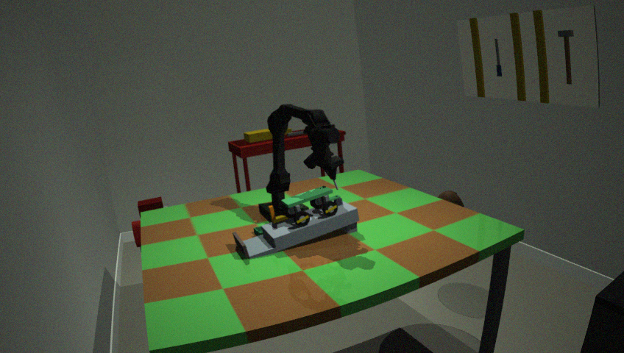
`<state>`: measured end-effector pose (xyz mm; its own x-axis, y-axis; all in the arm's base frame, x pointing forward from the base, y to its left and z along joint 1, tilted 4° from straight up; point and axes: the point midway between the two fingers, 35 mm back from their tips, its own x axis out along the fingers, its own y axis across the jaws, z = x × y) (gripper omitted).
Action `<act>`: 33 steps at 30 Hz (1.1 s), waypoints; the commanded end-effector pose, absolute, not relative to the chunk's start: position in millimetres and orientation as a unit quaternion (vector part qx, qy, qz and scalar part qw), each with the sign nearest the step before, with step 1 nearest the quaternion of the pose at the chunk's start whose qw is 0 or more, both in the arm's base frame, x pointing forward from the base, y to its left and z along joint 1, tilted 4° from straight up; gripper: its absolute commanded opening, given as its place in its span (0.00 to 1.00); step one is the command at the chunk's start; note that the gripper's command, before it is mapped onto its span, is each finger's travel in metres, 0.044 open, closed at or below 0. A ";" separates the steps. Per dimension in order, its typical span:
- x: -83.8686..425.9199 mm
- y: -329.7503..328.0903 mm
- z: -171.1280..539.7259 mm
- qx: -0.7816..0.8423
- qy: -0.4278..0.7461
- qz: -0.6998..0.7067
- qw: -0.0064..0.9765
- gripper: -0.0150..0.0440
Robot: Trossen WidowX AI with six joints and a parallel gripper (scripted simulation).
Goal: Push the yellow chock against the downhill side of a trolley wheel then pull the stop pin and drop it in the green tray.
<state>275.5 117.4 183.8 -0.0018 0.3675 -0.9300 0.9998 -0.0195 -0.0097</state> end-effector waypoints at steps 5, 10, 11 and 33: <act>248.1 120.2 188.3 0.592 0.579 -0.402 0.392 0.25; 242.4 120.7 189.2 0.592 0.579 -0.402 0.391 0.25; 242.5 120.1 189.0 0.592 0.579 -0.402 0.391 0.25; 242.8 31.6 162.0 0.590 0.577 -0.405 0.394 0.25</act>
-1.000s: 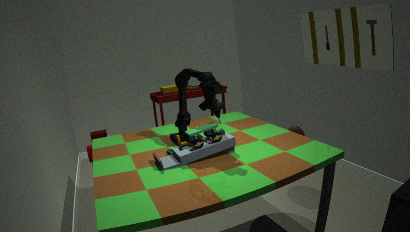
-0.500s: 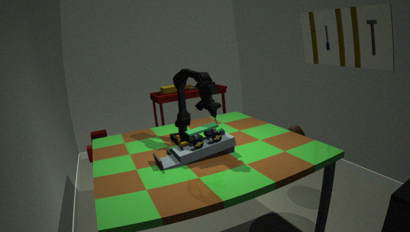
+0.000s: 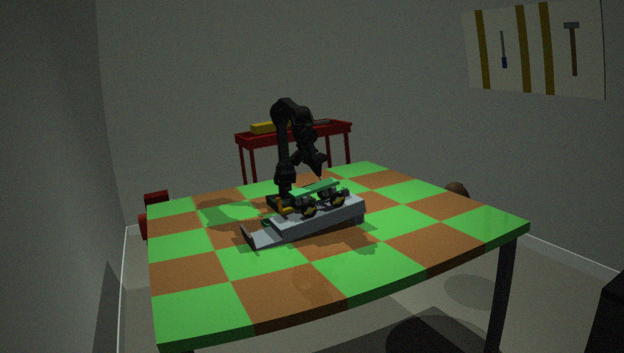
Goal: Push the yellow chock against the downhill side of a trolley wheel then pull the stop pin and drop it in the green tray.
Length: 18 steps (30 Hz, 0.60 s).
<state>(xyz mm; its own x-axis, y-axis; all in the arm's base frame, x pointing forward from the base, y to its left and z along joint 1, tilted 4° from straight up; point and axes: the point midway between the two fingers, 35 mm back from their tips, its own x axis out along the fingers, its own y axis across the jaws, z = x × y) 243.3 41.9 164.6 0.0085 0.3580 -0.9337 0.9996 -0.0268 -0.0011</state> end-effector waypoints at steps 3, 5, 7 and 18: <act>242.6 19.1 159.4 0.589 0.577 -0.406 0.395 0.25; 242.4 10.9 157.7 0.589 0.576 -0.406 0.395 0.25; 242.3 2.8 156.1 0.589 0.576 -0.406 0.395 0.25; 240.8 -41.5 146.3 0.588 0.575 -0.408 0.396 0.25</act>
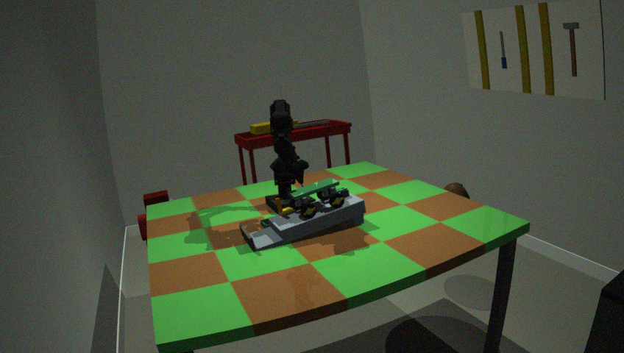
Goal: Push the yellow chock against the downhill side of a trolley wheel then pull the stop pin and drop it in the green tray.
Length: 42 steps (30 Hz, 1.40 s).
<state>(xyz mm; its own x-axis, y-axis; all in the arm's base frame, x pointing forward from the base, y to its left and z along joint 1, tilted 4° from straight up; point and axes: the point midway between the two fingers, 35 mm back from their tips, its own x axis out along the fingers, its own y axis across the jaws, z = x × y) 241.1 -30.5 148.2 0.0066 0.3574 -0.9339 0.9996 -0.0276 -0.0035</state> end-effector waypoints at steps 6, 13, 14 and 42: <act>239.3 -65.5 140.5 0.587 0.575 -0.408 0.397 0.25; 237.5 -95.1 133.9 0.587 0.574 -0.409 0.398 0.25; 237.3 -99.9 132.9 0.587 0.574 -0.410 0.398 0.25; 234.8 -130.0 127.5 0.655 0.433 -0.550 0.285 0.25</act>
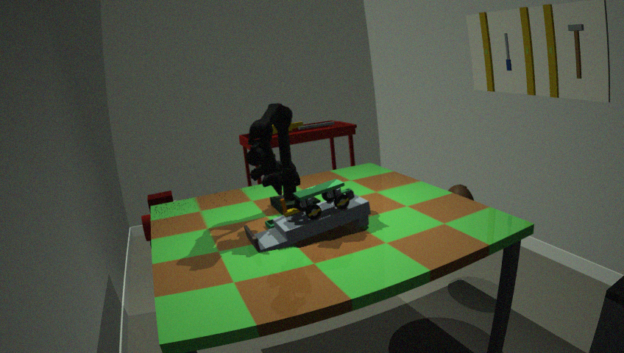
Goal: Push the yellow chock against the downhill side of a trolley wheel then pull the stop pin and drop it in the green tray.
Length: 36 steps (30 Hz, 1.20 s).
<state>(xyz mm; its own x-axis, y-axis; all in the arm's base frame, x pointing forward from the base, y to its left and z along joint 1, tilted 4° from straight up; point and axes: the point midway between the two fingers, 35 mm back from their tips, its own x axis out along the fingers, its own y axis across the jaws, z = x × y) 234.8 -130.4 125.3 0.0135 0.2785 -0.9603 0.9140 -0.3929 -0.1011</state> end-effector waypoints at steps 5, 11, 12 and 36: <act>234.8 -128.9 127.6 0.671 0.382 -0.587 0.244 0.25; 234.9 -127.6 127.7 0.685 0.316 -0.627 0.193 0.25; 234.9 -127.3 127.7 0.687 0.305 -0.633 0.185 0.25; 235.9 -123.5 129.1 0.709 0.052 -0.703 0.007 0.25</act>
